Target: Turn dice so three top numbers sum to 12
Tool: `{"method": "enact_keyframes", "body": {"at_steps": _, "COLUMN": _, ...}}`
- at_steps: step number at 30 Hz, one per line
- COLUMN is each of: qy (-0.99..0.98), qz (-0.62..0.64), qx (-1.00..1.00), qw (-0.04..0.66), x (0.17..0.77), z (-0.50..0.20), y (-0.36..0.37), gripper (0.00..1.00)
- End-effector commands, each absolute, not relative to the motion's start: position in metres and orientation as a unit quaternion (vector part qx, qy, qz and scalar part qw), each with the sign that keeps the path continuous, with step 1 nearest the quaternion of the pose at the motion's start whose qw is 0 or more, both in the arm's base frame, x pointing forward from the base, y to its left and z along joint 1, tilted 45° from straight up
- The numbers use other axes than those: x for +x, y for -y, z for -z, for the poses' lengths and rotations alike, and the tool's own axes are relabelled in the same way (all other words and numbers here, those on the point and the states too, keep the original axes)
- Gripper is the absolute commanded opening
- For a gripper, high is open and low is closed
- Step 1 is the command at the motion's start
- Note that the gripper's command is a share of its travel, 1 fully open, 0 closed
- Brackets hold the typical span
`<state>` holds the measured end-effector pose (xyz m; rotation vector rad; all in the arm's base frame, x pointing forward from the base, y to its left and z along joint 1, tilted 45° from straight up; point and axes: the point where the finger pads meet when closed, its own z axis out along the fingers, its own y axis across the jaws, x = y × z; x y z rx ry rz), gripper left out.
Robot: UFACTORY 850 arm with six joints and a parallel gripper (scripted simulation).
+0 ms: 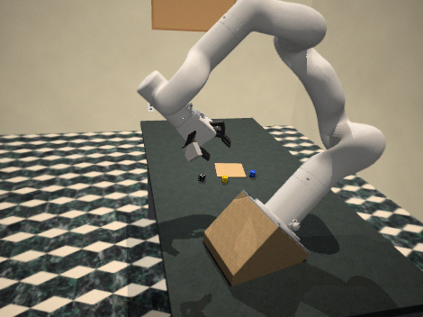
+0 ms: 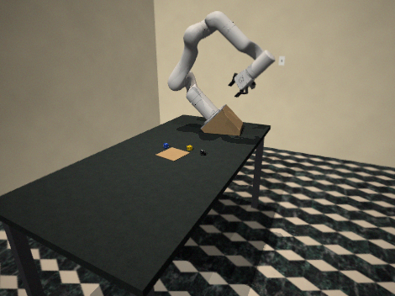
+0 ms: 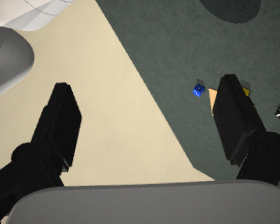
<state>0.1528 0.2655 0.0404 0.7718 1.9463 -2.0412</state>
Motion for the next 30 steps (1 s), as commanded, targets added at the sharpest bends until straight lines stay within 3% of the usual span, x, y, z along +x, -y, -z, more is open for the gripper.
{"method": "enact_keyframes", "body": {"at_steps": 1, "qy": -0.662, "qz": 0.693, "qx": 0.263, "qw": 0.109, "x": 0.153, "z": -0.041, "y": -0.266, "gripper": 1.00}}
{"method": "enact_keyframes", "body": {"at_steps": 19, "qy": -0.664, "qz": 0.691, "qx": 0.264, "qw": 0.109, "x": 0.156, "z": -0.041, "y": -0.265, "gripper": 1.00}}
{"method": "enact_keyframes", "body": {"at_steps": 23, "qy": -0.696, "qz": 0.649, "qx": 0.288, "qw": 0.112, "x": 0.215, "z": -0.055, "y": -0.237, "gripper": 1.00}}
{"method": "enact_keyframes", "body": {"at_steps": 29, "qy": -0.709, "qz": 0.628, "qx": 0.299, "qw": 0.114, "x": 0.242, "z": -0.062, "y": -0.221, "gripper": 1.00}}
{"method": "enact_keyframes", "body": {"at_steps": 30, "qy": -0.724, "qz": 0.603, "qx": 0.313, "qw": 0.117, "x": 0.271, "z": -0.070, "y": -0.201, "gripper": 1.00}}
